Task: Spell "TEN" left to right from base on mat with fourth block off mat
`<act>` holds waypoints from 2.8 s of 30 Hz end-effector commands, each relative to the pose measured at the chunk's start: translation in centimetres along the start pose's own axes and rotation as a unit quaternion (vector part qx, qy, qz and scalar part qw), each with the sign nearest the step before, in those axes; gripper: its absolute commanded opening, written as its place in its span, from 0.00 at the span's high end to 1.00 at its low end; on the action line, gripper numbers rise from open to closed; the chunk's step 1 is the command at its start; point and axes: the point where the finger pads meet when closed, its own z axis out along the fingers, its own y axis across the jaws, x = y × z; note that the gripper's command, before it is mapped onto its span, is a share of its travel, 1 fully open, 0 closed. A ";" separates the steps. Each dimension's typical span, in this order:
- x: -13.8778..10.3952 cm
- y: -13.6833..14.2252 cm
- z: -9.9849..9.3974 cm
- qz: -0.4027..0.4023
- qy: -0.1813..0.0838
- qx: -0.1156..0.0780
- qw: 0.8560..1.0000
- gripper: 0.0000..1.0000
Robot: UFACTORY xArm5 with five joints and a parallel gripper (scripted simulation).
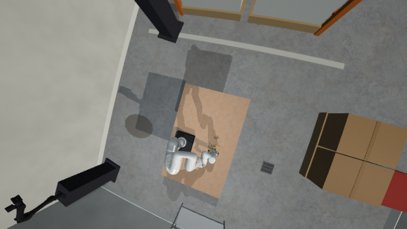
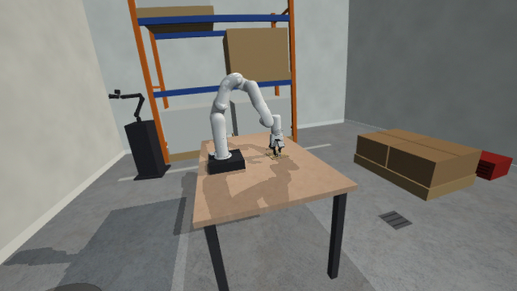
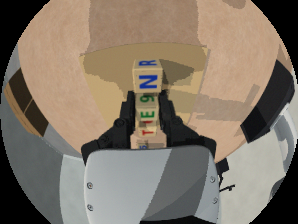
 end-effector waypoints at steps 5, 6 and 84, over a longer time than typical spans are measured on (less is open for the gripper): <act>0.0 -0.1 -0.1 0.000 0.000 0.002 1.000 0.58; 0.0 -0.1 -0.1 0.000 0.000 0.002 1.000 0.58; -0.2 0.0 -8.3 0.001 0.000 0.002 1.000 0.53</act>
